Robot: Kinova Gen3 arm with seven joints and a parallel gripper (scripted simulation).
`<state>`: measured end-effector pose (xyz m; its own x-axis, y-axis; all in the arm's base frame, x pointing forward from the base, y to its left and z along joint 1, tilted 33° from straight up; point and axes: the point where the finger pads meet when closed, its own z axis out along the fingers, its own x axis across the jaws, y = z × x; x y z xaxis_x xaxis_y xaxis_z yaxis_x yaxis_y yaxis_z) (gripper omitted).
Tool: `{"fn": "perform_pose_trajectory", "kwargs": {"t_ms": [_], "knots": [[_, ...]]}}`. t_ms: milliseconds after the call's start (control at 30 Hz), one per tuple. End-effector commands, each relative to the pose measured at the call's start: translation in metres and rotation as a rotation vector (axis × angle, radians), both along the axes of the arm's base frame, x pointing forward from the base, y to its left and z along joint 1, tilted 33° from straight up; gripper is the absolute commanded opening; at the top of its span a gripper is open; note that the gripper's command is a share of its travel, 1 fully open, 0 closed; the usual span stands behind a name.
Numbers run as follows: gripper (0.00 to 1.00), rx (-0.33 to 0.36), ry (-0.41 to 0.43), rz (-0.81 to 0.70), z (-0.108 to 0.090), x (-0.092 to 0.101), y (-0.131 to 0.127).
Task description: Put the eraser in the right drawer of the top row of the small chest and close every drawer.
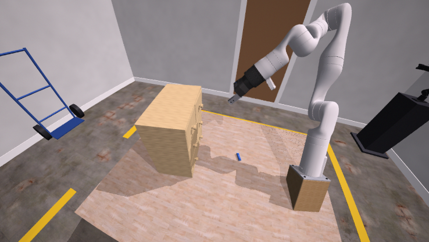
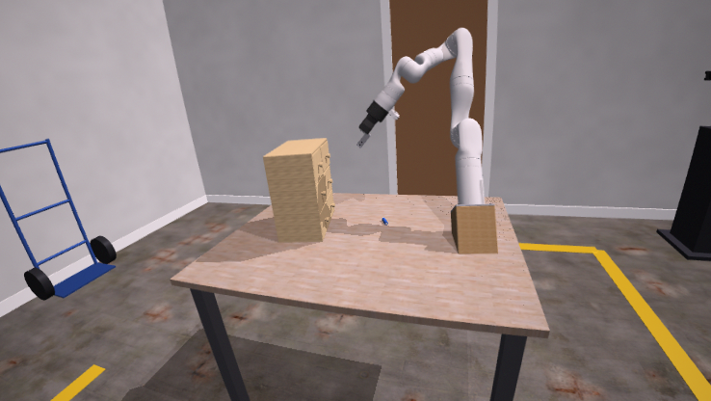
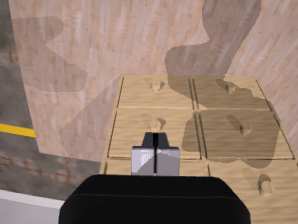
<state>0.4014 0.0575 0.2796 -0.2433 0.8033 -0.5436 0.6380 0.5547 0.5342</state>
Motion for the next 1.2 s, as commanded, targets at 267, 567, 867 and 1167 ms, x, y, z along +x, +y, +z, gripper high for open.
{"fn": "perform_pose_trajectory", "kwargs": {"t_ms": [267, 567, 867, 1167], "knots": [[0.00, -0.012, 0.049, -0.035, 0.010, -0.004, 0.006], [0.00, -0.035, 0.127, -0.087, 0.019, -0.013, 0.010], [0.00, -0.062, 0.217, -0.147, 0.030, -0.023, 0.014], [0.00, -0.085, 0.292, -0.198, 0.039, -0.031, 0.018]]}}
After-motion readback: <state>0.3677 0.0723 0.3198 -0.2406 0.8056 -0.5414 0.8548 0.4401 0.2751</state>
